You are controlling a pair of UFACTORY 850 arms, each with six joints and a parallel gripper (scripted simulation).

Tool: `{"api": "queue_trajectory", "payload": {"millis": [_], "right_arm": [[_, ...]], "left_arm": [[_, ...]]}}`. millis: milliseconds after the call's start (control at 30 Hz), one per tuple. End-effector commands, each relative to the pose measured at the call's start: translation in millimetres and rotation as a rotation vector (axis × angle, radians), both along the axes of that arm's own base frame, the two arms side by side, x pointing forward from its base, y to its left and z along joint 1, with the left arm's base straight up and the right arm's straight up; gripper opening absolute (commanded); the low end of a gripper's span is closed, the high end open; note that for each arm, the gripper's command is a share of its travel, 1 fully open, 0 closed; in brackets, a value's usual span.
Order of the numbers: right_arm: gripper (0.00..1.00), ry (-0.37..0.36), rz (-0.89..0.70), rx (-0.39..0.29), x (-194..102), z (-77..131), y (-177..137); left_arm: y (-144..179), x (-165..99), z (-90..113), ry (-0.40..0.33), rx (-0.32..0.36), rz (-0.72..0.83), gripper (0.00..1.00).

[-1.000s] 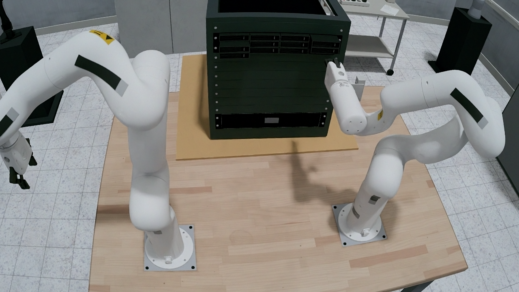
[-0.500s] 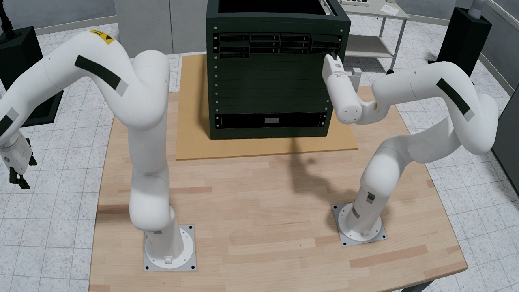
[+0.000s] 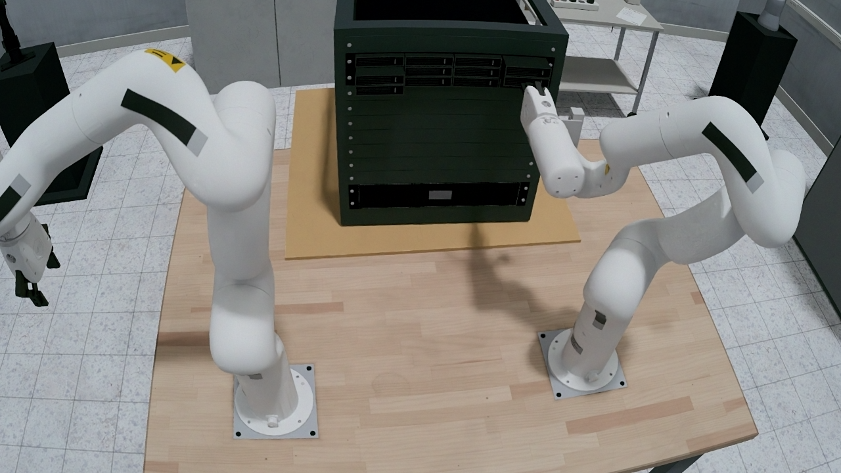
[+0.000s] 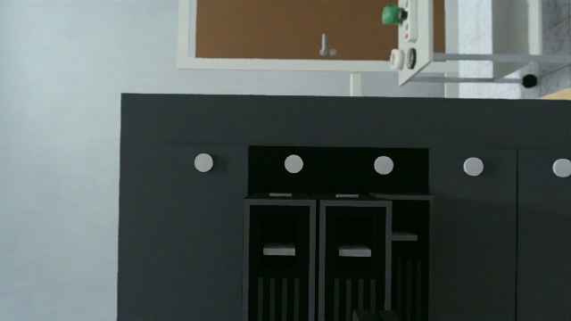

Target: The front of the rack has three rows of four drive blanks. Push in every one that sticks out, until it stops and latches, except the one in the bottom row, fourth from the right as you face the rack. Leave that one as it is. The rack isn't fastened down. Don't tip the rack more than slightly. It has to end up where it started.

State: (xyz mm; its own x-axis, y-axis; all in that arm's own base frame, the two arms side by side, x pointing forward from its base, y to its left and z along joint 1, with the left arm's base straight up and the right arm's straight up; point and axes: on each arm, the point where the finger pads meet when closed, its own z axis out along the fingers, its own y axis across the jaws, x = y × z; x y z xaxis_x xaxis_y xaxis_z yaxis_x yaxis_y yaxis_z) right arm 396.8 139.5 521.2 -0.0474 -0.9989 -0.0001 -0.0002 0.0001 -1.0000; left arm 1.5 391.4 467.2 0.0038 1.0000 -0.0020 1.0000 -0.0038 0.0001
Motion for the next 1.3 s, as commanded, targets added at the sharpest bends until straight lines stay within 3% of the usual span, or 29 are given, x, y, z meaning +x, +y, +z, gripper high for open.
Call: {"api": "queue_trajectory", "payload": {"millis": [0,1267], "right_arm": [[0.00,-0.002,0.000,0.001,7.1,0.9,-0.1],[0.00,-0.002,0.000,0.001,24.2,0.8,-1.0]], "left_arm": [[0.4,0.0,0.9,0.000,0.002,0.000,1.00],[0.4,0.0,0.9,0.000,0.002,0.000,1.00]]}}
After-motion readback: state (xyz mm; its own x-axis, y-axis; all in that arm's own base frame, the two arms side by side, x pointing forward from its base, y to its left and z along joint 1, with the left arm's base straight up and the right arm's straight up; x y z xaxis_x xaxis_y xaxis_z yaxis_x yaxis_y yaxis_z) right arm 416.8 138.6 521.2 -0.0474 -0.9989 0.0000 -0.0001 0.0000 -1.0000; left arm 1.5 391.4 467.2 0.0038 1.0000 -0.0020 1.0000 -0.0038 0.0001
